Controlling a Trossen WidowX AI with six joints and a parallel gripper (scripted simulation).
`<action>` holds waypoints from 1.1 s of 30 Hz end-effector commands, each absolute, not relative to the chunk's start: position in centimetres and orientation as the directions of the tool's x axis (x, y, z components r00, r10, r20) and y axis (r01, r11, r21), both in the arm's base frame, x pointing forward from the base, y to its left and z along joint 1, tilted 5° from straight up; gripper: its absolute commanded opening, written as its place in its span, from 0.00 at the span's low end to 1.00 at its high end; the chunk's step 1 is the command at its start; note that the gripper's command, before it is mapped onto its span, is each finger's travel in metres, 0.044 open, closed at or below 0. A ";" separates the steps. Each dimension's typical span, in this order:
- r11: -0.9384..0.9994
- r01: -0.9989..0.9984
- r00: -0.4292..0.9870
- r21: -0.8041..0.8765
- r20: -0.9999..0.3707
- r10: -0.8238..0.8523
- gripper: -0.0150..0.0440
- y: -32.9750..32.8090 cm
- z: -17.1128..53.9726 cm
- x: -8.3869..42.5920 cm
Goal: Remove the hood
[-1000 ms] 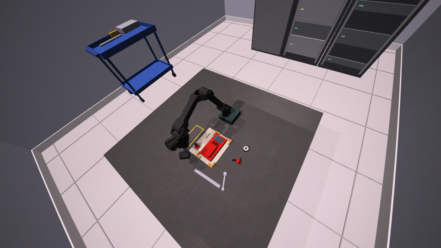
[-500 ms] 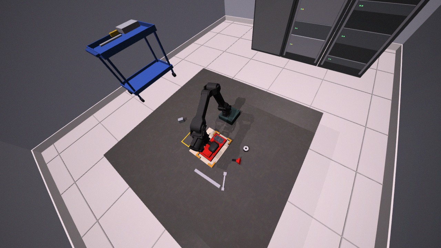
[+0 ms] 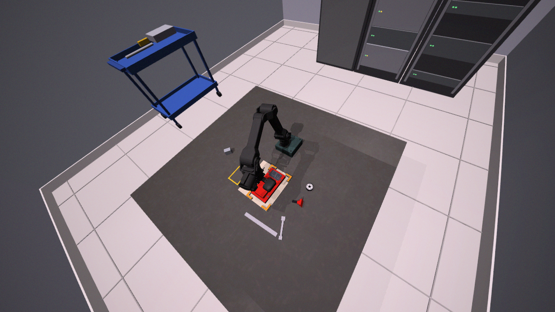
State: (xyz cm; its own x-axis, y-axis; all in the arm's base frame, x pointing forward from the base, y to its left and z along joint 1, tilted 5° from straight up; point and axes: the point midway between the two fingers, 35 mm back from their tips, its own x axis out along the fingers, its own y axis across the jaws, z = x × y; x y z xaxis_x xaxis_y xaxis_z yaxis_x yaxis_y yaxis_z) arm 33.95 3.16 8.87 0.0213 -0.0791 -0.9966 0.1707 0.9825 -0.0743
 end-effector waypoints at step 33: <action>0.983 0.168 0.022 -0.070 -0.997 -0.075 1.00 3.1 6.5 34.1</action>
State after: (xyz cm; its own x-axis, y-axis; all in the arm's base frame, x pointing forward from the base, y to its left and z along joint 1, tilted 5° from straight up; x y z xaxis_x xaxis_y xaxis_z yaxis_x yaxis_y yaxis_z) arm 34.12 3.07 6.79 0.0257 -0.0785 -0.9966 0.1710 0.9826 -0.0730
